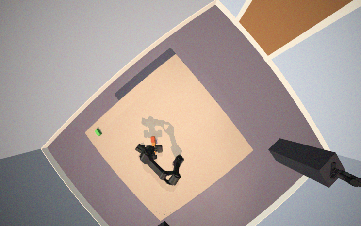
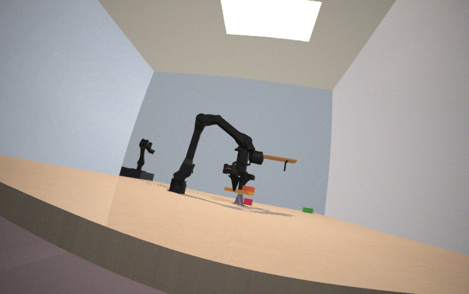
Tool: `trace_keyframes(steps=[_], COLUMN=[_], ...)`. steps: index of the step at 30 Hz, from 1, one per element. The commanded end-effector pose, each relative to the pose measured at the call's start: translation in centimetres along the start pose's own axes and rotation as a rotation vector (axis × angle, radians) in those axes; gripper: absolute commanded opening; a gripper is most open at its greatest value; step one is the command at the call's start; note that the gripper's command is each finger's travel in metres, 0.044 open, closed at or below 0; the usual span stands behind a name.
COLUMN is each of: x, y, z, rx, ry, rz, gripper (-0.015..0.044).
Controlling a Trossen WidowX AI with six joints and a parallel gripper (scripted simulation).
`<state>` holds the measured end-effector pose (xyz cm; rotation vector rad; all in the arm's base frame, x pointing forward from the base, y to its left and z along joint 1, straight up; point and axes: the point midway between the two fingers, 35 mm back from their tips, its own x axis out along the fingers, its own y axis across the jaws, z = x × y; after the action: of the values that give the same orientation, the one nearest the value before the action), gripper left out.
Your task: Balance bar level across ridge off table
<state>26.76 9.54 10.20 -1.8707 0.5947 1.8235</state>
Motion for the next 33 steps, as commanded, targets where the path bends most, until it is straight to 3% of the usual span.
trace_keyframes(steps=[1, 32, 33], x=[0.01, 0.01, 0.01], y=[0.01, 0.01, 0.01], z=[0.00, 0.00, 0.00], rx=[0.000, 0.000, 0.000], ry=[0.000, 0.000, 0.000], rz=[0.000, 0.000, 0.000], gripper=[0.0170, 0.0185, 0.0211])
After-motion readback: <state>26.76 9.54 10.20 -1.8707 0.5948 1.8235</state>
